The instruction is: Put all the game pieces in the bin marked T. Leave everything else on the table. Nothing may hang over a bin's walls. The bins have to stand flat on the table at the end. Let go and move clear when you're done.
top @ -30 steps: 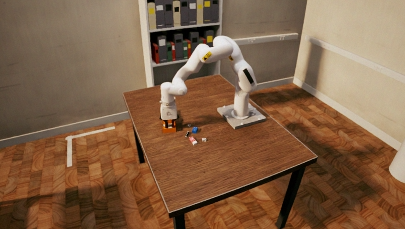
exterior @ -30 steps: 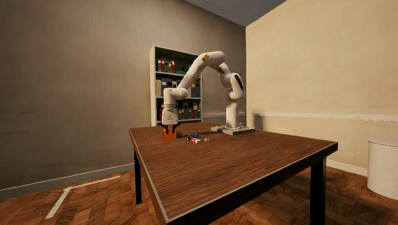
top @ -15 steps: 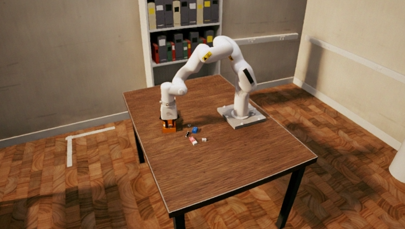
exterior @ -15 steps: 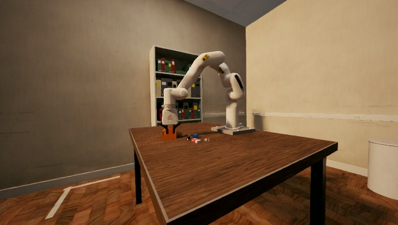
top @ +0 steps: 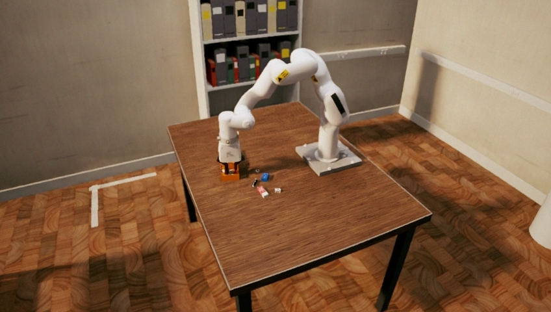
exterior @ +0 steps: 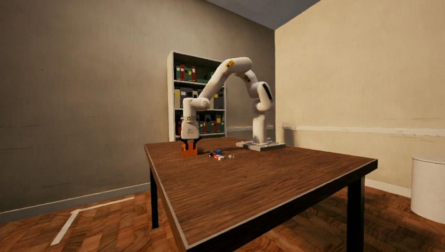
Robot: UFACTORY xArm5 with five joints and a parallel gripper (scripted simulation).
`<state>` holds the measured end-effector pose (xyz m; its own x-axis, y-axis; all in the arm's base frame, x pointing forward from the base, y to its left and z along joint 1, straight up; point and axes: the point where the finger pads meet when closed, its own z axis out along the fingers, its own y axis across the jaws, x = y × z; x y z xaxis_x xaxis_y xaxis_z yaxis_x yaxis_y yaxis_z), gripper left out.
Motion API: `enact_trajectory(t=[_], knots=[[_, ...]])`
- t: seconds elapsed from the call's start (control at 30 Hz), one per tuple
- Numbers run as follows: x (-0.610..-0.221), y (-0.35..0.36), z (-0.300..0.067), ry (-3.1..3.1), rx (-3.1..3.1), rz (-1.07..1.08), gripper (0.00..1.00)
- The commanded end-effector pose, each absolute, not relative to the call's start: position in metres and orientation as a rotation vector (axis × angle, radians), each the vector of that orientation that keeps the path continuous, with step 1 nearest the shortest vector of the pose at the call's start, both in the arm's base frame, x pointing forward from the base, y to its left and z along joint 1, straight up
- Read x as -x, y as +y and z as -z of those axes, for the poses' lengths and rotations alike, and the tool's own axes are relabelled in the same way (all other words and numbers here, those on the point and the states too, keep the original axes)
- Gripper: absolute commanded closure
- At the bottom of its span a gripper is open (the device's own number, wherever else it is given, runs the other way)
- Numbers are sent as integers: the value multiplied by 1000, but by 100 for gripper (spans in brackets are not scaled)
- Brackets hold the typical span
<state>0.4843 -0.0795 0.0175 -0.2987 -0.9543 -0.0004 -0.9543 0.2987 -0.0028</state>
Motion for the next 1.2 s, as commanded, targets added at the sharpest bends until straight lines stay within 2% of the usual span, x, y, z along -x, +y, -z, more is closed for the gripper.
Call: enact_trajectory(t=[0.0,0.53,0.67,0.9,0.93,1.17], knots=[[-486,-80,-24,2528,1857,8,67],[-486,-80,-43,2527,1857,8,67],[-486,-80,-59,2527,1857,8,67],[-485,-80,-59,2527,1857,8,67],[-485,-80,-63,2527,1857,8,0],[-485,-80,-91,2527,1857,8,0]])
